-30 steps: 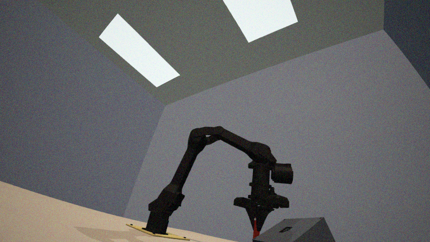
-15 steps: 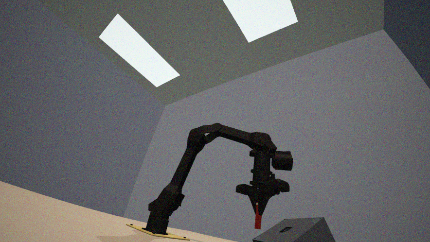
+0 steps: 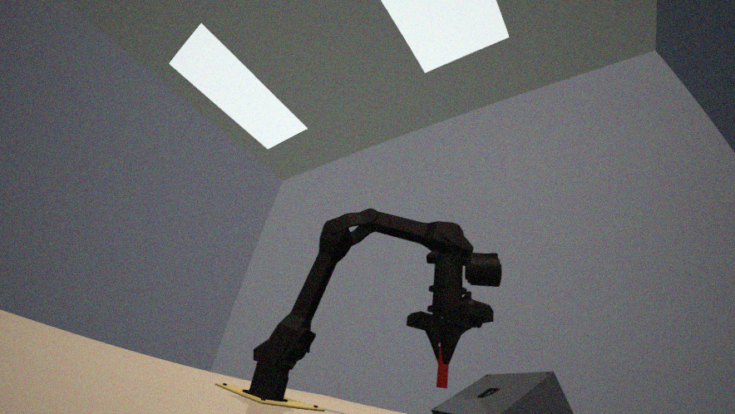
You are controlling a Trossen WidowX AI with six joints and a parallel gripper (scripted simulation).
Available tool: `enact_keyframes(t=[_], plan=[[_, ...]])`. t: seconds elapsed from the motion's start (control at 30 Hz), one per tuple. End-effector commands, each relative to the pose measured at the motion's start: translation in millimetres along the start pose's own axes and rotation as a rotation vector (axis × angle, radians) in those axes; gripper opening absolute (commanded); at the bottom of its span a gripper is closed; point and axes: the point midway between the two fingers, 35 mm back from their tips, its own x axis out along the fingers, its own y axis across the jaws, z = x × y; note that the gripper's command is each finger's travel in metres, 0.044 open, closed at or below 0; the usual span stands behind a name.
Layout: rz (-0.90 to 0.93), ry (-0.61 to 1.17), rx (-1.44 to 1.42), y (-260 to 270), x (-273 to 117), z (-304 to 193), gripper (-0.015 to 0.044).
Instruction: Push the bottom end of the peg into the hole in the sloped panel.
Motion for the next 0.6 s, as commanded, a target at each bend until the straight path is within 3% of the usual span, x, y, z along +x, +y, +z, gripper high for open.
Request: enact_keyframes(t=[0.0,0.57], plan=[[0.009,-0.01,0.065,-2.1,-1.2,-1.4,0.0],[0.029,-0.038,0.285,-12.0,-3.7,-7.0,0.0]])
